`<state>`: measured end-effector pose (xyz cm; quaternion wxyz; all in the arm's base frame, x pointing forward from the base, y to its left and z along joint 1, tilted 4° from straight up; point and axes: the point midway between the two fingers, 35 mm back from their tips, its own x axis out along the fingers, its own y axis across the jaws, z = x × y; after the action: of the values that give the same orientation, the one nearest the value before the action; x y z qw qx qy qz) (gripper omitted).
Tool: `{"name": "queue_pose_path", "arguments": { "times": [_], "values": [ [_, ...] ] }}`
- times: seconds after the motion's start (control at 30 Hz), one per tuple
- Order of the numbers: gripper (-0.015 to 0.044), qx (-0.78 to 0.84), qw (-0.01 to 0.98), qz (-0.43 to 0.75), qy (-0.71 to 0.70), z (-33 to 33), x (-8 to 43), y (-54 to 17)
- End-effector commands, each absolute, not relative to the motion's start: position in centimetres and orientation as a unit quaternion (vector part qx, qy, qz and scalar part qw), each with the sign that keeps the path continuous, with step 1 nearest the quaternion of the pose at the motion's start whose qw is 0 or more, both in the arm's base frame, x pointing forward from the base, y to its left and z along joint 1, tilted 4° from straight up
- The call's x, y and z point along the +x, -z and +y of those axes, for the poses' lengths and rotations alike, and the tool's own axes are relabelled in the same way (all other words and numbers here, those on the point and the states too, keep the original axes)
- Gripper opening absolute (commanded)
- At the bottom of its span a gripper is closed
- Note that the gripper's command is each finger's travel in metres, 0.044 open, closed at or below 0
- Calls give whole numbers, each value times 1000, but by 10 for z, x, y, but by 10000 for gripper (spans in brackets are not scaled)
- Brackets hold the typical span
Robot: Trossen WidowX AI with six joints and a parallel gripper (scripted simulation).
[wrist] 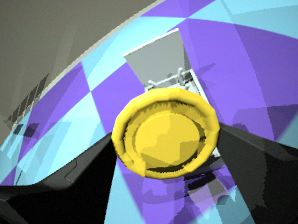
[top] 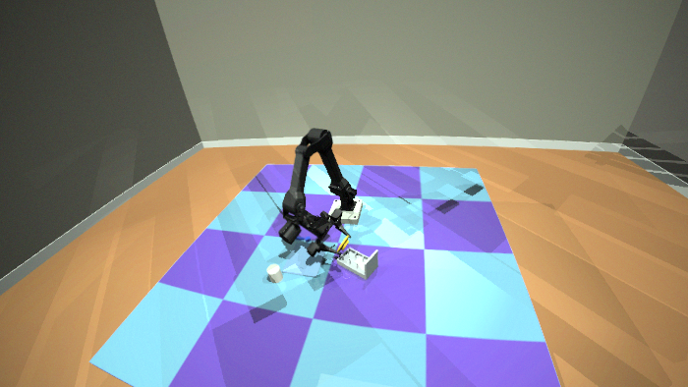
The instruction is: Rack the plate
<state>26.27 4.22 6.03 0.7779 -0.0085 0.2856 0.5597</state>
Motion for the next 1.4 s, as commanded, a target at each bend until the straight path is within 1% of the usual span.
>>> {"name": "queue_pose_path", "arguments": {
  "times": [0.0,0.43,0.83,1.37],
  "values": [
    [0,-23,790,233,-566,41,262,-59],
    [0,-88,829,66,-549,33,257,-57],
    [0,-89,829,64,-549,34,257,-57],
    [0,-88,828,70,-550,53,265,-57]
  ]
}}
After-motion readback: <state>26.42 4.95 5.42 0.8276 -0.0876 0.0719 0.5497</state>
